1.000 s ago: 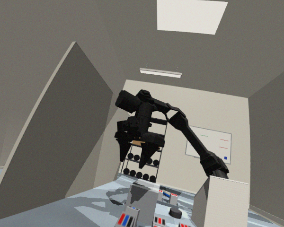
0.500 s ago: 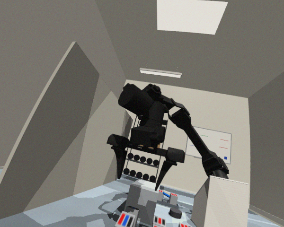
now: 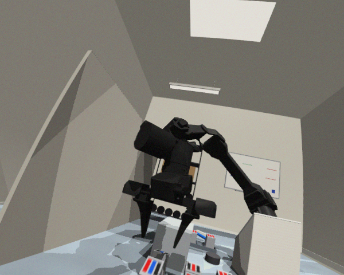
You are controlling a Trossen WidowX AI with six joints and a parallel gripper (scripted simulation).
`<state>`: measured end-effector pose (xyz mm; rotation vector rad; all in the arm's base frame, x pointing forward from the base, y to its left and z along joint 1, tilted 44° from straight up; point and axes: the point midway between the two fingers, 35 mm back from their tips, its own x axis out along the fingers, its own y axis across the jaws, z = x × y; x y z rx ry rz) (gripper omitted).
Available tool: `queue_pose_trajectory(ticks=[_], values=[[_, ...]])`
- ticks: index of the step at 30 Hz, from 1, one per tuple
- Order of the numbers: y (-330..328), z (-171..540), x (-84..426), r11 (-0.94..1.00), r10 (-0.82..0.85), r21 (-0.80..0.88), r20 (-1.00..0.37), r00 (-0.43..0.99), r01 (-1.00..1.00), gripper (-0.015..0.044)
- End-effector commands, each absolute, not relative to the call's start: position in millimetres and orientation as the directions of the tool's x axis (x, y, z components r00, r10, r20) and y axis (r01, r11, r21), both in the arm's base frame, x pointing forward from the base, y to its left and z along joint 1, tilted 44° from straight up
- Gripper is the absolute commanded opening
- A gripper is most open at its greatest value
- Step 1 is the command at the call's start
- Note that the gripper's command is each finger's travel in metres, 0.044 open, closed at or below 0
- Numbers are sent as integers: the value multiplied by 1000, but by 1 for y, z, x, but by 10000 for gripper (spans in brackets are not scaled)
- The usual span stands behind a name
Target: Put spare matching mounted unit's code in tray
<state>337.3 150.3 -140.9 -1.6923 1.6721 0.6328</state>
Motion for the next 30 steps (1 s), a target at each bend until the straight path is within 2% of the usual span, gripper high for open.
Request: queue_pose_trajectory(ticks=[1,30], values=[[149,-142,337,33,-671,-119,-739,66,-992,300],[118,-177,342,33,-671,-120,-738,67,-992,300]])
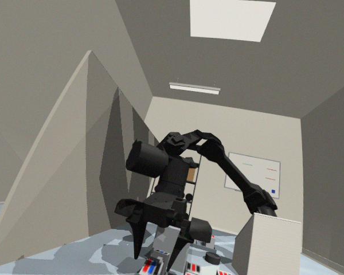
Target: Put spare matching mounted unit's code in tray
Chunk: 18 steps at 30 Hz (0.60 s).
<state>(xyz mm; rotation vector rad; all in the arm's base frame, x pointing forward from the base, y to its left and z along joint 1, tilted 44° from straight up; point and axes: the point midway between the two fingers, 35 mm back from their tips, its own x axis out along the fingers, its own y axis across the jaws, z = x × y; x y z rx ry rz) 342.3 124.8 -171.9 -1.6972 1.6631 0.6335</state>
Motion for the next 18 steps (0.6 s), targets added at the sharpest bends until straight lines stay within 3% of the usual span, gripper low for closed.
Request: queue_pose_trajectory(ticks=[1,18], values=[[117,-179,342,33,-672,-120,-738,67,-992,300],[98,-199,342,33,-674,-120,-736,67,-992,300]])
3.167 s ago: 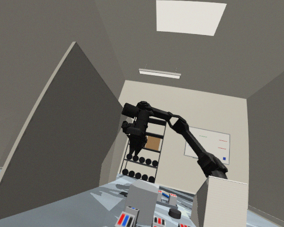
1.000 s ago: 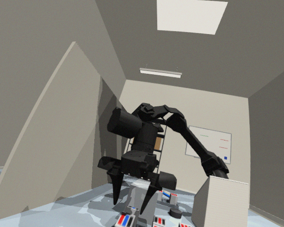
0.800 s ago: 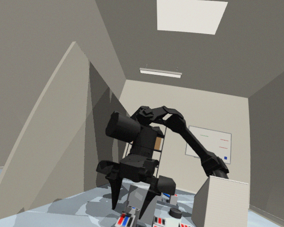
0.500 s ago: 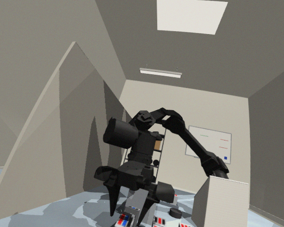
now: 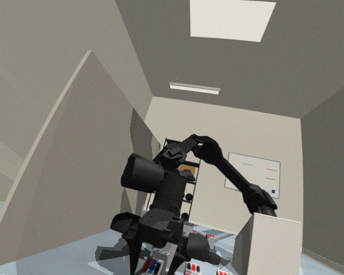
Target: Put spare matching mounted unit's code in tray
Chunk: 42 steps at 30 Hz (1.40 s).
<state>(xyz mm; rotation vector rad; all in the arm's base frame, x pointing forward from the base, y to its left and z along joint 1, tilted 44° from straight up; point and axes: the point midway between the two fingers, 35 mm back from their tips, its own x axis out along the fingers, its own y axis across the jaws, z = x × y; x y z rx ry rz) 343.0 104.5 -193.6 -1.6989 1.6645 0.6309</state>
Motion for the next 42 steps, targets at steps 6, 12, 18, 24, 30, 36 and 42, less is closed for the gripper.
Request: queue_pose_trajectory(ticks=[6,12,18,24,30,36,42], values=[[95,-202,342,33,-674,-120,-736,67,-992,300],[96,-201,341,38,-672,-122,-738,65,-992,274],[96,-201,341,38,-672,-122,-738,65,-992,136],[96,-201,341,38,-672,-122,-738,65,-992,76],[96,-201,341,38,-672,-122,-738,65,-992,0],[100,-197,342,38,-671,-122,-738,65,-992,0],[136,-159,339,34,-670,-120,-740,66,-992,0]])
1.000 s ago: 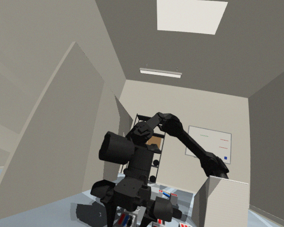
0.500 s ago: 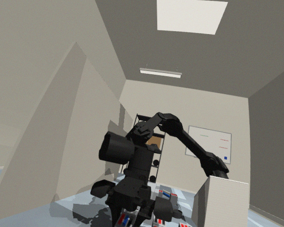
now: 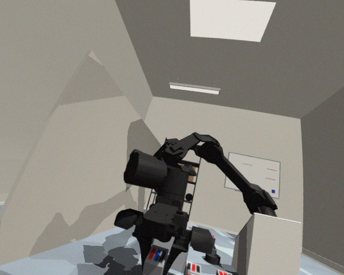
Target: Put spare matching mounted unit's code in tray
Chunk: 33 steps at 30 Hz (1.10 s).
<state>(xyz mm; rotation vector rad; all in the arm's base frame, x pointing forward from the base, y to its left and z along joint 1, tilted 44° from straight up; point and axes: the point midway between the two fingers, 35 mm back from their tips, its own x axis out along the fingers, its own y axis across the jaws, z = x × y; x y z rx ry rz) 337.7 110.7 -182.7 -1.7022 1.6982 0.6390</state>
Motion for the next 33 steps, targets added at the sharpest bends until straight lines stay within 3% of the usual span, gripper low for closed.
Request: queue_pose_trajectory(ticks=[1,24,33], values=[[142,-153,338,34,-670,-120,-739,66,-992,0],[207,-96,328,33,-667,-118,-742,65,-993,0],[192,-72,342,29,-655,-111,-753,65,-993,0]])
